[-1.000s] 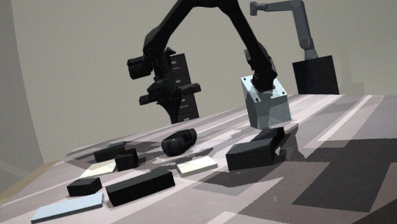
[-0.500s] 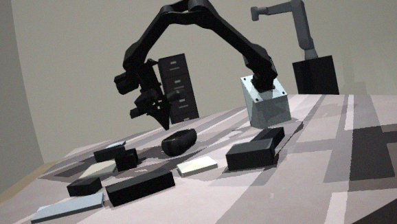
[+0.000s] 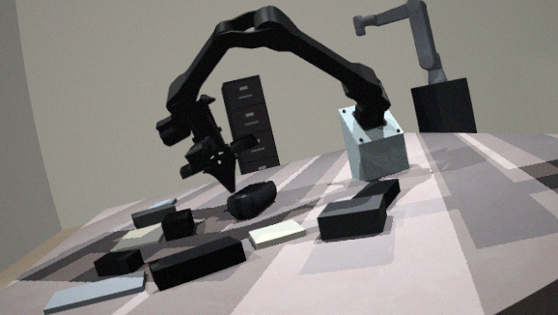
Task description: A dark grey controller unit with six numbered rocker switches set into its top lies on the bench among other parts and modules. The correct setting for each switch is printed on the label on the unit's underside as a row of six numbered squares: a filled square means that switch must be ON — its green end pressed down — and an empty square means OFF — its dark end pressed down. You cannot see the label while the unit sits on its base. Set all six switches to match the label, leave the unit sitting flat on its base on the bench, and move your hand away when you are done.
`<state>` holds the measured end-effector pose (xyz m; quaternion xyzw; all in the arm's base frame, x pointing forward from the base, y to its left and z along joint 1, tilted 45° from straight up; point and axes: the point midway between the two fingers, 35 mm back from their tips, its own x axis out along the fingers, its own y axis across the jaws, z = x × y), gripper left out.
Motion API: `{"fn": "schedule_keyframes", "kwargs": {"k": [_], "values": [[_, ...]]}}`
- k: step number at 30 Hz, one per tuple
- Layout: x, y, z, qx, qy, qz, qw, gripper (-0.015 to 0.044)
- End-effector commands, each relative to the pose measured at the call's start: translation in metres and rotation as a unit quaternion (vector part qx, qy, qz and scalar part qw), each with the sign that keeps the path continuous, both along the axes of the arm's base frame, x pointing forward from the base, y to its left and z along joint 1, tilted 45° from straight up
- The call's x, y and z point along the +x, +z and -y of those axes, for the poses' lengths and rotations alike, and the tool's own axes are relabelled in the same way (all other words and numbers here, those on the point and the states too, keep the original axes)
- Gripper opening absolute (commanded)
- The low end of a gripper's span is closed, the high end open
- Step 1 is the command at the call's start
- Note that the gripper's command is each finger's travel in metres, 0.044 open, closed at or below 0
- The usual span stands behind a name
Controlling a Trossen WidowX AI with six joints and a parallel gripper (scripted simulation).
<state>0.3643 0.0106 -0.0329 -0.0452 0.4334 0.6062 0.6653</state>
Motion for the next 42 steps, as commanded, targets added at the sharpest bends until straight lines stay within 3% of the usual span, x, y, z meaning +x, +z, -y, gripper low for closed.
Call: {"fn": "schedule_keyframes", "kwargs": {"k": [1,16,42], "values": [[0.002,-0.006,-0.006,0.002,-0.002,0.0,1.0,0.0],[0.003,-0.025,-0.025,0.003,-0.002,0.0,1.0,0.0],[-0.005,-0.022,-0.03,0.003,-0.002,0.0,1.0,0.0]]}}
